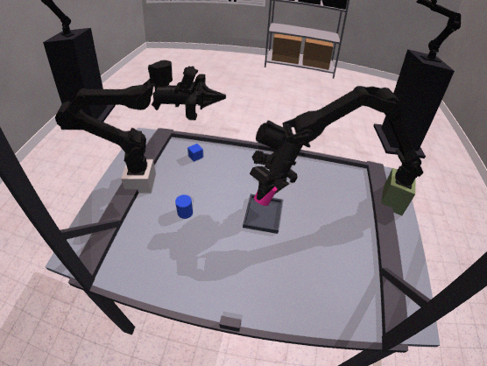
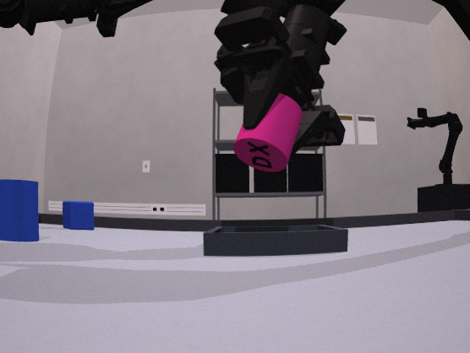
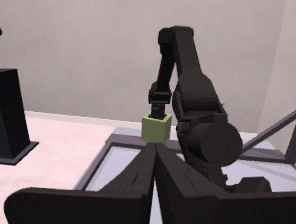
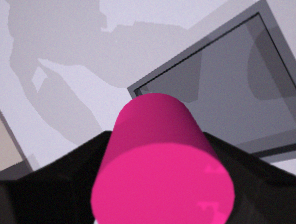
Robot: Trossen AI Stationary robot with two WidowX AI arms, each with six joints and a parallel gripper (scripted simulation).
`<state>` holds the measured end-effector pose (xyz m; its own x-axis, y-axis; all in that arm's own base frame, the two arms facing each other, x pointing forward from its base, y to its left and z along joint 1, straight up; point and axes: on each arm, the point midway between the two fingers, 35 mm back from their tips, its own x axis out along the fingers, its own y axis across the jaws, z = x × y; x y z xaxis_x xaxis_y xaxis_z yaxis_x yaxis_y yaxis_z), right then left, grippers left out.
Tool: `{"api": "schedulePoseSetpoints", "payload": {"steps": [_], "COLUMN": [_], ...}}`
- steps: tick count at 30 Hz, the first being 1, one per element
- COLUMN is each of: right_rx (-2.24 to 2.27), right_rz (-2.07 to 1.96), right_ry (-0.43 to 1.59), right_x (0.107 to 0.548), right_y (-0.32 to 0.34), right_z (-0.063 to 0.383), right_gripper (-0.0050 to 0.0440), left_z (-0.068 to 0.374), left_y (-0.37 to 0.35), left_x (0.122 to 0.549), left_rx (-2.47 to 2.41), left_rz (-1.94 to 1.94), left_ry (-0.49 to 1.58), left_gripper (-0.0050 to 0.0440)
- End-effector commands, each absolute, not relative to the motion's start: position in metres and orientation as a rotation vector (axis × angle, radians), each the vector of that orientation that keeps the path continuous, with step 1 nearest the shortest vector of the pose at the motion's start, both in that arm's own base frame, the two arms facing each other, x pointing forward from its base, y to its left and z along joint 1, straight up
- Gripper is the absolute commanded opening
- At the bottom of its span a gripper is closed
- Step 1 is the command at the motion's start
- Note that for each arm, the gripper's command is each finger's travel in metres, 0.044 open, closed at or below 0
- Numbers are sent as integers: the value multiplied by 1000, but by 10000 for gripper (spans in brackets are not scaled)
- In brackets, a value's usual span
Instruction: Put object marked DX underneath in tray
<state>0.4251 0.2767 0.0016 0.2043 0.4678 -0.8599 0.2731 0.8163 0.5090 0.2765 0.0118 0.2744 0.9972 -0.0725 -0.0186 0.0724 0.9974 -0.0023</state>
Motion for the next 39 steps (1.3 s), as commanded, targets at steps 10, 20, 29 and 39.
{"api": "schedulePoseSetpoints", "payload": {"steps": [10,20,29,39], "right_rx": [803,881,956,1010], "right_rz": [-185,-419,-681,-906], "right_ry": [1443,1450,1415,1346], "right_x": [438,438,435,431], "right_y": [286,287,286,283], "right_z": [0,-10,-19,-26], "right_gripper": [192,192,192,192], "left_z": [282,282,282,282], "left_y": [11,11,11,11], "left_x": [276,276,276,276], "left_rx": [3,3,3,3], "left_rz": [-73,-73,-73,-73], "left_ry": [1,1,1,1], "left_gripper": [-50,-50,-50,-50]}}
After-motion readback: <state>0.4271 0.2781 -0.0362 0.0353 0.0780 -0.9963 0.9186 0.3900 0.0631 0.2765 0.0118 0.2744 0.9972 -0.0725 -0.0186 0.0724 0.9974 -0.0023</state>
